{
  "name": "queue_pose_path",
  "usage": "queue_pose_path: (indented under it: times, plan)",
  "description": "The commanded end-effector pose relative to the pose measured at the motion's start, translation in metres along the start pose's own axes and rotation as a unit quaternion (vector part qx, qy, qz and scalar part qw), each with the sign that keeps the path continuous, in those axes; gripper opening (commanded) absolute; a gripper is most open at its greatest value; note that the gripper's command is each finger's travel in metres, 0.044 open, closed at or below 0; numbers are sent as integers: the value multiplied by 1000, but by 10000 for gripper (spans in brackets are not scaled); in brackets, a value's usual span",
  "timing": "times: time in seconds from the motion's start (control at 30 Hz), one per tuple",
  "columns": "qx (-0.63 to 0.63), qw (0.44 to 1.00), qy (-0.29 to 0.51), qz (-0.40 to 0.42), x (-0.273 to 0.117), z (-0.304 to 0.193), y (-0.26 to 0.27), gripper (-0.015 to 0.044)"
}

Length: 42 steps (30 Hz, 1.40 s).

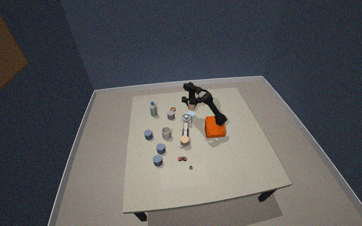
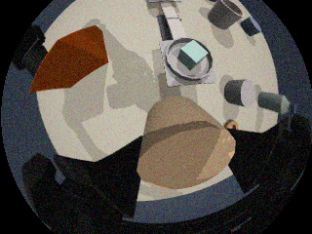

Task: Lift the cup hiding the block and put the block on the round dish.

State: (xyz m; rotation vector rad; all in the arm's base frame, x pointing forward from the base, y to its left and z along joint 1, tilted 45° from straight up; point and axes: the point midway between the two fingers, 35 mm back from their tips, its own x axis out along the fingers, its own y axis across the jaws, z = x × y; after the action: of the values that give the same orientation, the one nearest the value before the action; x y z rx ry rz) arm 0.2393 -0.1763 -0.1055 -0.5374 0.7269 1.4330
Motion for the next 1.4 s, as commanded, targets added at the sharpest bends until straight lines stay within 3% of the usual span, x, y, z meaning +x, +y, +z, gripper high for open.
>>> queue_pose_path:
  times: [0.0, 0.43, 0.8, 1.37]
  plan:
    - [-1, 1000, 3, -2, 11, -24, 19, 0]
    - [-3, 1000, 1, -2, 59, -83, 84, 0]
    - [-3, 1000, 0, -2, 98, -83, 84, 0]
    - [-4, 1000, 0, -2, 118, -83, 84, 0]
